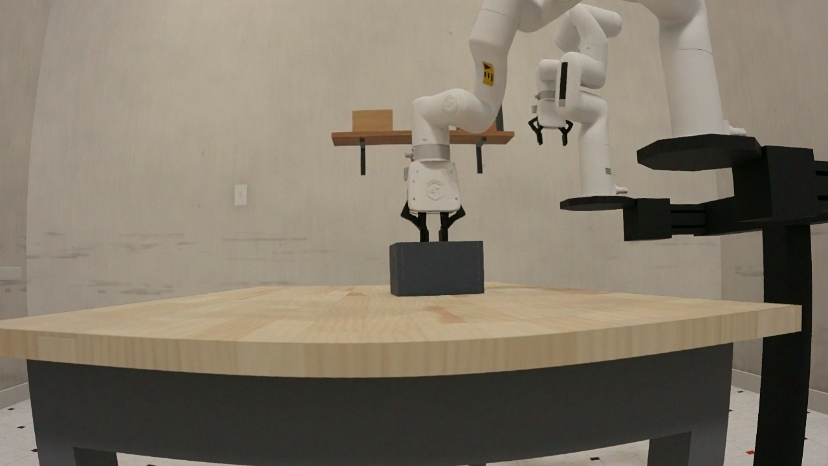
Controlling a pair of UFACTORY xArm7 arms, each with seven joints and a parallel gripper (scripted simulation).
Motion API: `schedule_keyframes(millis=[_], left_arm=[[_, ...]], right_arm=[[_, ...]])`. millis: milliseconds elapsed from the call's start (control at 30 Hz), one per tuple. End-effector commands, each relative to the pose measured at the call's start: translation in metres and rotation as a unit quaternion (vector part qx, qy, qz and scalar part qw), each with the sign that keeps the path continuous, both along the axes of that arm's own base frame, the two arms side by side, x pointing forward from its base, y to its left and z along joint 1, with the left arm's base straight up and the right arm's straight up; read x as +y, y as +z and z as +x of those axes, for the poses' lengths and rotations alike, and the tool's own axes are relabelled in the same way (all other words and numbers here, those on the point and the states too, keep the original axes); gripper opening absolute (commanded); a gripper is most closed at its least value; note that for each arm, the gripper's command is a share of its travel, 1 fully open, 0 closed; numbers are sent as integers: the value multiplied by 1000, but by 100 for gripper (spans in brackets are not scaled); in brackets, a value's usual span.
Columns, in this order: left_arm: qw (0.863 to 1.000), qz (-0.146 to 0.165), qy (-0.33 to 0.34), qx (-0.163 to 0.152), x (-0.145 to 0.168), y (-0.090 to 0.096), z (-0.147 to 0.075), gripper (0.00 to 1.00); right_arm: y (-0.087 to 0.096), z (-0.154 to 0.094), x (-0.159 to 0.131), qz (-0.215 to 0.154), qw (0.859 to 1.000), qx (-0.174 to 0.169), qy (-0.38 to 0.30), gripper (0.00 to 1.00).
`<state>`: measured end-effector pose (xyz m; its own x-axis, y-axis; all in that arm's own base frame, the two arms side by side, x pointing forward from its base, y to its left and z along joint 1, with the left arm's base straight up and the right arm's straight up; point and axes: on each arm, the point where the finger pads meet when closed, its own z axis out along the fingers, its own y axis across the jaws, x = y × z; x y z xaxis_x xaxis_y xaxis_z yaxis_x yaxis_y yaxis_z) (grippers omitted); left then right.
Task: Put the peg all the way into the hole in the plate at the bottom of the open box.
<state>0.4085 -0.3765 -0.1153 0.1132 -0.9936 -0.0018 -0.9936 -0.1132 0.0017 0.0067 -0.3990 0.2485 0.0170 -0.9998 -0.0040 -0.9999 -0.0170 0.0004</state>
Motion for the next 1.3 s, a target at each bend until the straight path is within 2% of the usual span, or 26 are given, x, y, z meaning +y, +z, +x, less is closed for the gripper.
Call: schedule_keyframes(millis=[0,233,433,1267], left_arm=[[1000,-2,0,-3,-2,31,2,29],[1000,-3,0,-3,-2,74,2,29],[1000,-3,0,-3,-2,86,2,29],[1000,-3,0,-3,-2,88,2,29]], right_arm=[[2,0,-1,-2,1000,0,0,100],[2,0,-1,-2,1000,0,0,100],[2,0,-1,-2,1000,0,0,100],[2,0,-1,-2,1000,0,0,100]])
